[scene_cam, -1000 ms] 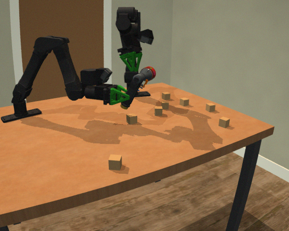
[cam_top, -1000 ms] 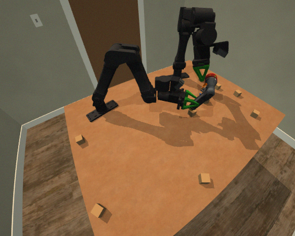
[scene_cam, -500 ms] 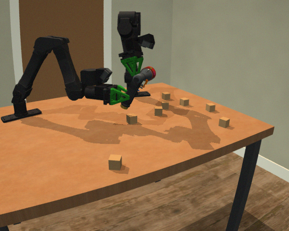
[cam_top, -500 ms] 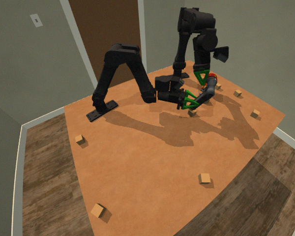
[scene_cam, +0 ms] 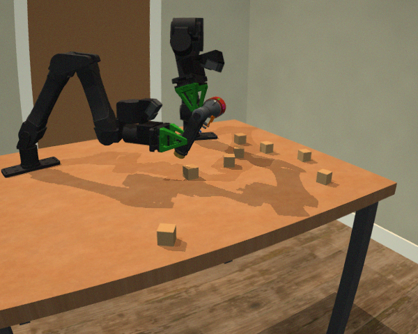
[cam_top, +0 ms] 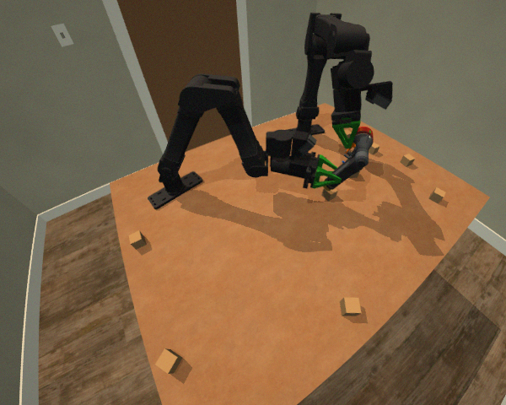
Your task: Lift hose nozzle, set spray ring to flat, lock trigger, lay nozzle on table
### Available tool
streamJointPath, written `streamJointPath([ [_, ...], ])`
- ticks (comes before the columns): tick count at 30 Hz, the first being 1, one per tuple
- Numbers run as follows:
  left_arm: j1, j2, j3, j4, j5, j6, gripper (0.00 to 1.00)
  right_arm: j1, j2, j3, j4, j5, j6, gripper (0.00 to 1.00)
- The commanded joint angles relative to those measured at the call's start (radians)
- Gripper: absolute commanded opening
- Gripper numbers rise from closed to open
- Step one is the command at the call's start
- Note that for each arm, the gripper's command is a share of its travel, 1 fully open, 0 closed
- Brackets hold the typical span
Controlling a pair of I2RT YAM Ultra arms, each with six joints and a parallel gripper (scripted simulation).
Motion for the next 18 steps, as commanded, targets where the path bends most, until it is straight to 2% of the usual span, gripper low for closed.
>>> streamJointPath([
  [1, 0.01, -0.033, 0.029, 0.041, -0.011, 0.01, 0.36, -0.002, -0.057, 0.05, 0.1, -0.012, 0.01, 0.36],
  [16, 0.01, -0.001, -0.003, 0.043, -0.01, 0.011, 0.36, -0.002, -0.057, 0.049, 0.1, -0.013, 0.01, 0.36],
  [18, 0.006, 0.015, 0.045, 0.044, -0.004, 0.013, 0.36, -0.002, -0.057, 0.049, 0.1, -0.013, 0.01, 0.36],
])
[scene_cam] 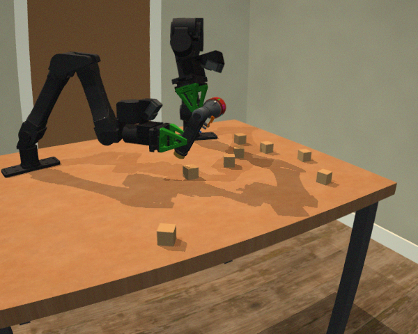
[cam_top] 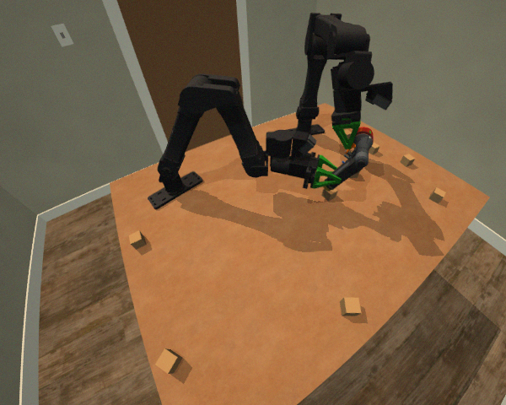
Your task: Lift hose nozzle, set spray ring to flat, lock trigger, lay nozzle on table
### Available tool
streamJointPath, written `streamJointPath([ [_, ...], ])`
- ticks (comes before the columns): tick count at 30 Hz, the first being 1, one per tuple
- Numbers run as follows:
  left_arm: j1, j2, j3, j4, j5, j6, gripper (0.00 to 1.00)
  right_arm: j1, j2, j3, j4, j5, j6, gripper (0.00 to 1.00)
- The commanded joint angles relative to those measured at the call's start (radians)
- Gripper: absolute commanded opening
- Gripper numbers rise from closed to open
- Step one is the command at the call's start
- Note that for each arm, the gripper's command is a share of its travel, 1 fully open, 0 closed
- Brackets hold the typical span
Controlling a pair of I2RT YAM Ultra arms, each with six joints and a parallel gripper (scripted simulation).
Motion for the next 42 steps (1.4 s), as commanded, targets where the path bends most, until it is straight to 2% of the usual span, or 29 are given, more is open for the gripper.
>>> streamJointPath([
  [1, 0.006, 0.012, 0.048, 0.043, 0.004, 0.012, 0.36, -0.002, -0.058, 0.05, 0.101, -0.015, 0.01, 0.36],
  [42, -0.018, 0.07, 0.137, 0.034, 0.026, 0.027, 0.36, 0.006, -0.059, 0.048, 0.102, -0.013, 0.008, 0.36],
])
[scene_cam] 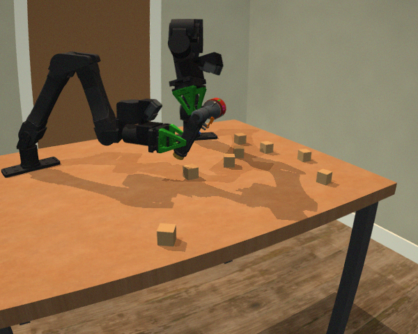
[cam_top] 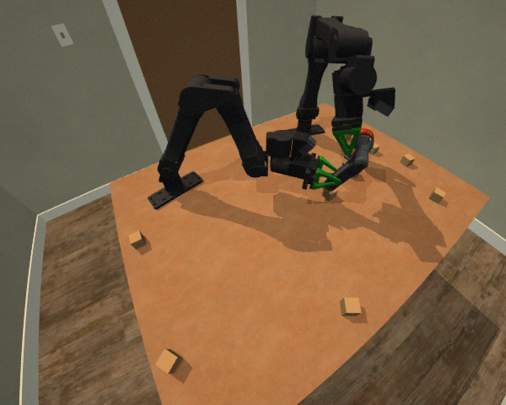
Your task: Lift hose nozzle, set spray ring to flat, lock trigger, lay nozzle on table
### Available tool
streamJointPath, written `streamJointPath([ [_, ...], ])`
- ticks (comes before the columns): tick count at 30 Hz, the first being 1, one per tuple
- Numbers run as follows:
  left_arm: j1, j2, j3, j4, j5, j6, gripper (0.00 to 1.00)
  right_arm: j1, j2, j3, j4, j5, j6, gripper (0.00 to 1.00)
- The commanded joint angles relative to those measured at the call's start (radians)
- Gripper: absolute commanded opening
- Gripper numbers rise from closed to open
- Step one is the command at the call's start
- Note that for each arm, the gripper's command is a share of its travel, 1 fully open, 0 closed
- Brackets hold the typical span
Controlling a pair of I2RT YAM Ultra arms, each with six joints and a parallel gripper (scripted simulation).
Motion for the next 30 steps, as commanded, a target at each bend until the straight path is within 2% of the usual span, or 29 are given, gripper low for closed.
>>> streamJointPath([
  [1, -0.012, -0.015, 0.045, 0.035, 0.011, 0.007, 0.36, 0.007, -0.059, 0.048, 0.108, -0.037, 0.006, 0.36],
  [13, -0.019, 0.018, 0.048, 0.064, 0.018, -0.015, 0.36, 0.007, -0.06, 0.047, 0.108, -0.036, 0.006, 0.36],
  [15, -0.018, 0.009, -0.019, 0.068, 0.019, -0.017, 0.36, 0.007, -0.06, 0.047, 0.108, -0.036, 0.006, 0.36],
  [19, -0.014, 0.007, 0.005, 0.065, 0.018, -0.014, 0.36, 0.007, -0.06, 0.047, 0.108, -0.036, 0.007, 0.36],
  [20, -0.011, 0.002, -0.024, 0.08, 0.02, -0.02, 0.36, 0.007, -0.06, 0.047, 0.108, -0.036, 0.007, 0.36],
  [30, 0.005, -0.017, -0.052, 0.095, 0.024, -0.026, 0.36, 0.007, -0.061, 0.045, 0.107, -0.035, 0.008, 0.36],
])
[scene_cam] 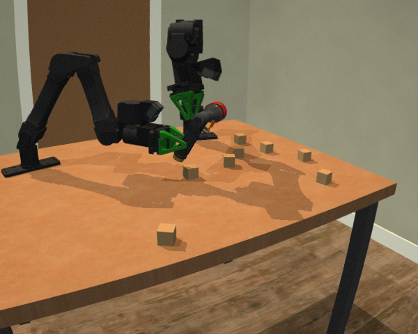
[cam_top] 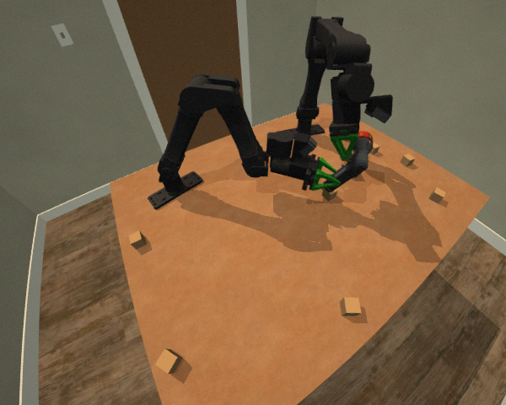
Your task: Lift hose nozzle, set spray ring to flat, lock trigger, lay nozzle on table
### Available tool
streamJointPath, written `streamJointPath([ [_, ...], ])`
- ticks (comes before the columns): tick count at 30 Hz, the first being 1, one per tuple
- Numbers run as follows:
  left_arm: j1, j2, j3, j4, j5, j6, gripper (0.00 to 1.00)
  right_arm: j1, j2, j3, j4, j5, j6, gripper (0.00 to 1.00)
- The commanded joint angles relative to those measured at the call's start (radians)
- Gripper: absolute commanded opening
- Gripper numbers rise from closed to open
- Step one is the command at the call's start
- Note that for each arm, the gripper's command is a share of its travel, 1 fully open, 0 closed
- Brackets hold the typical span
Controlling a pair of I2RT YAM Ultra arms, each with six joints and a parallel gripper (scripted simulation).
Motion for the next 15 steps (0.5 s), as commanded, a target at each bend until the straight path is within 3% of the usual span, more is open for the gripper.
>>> streamJointPath([
  [1, 0.013, -0.029, -0.022, 0.042, 0.005, -0.009, 0.36, 0.006, -0.061, 0.045, 0.14, -0.02, 0.008, 0.36],
  [15, 0.021, -0.036, -0.062, 0.063, 0.018, -0.015, 0.36, 0.006, -0.062, 0.043, 0.139, -0.02, 0.009, 0.36],
])
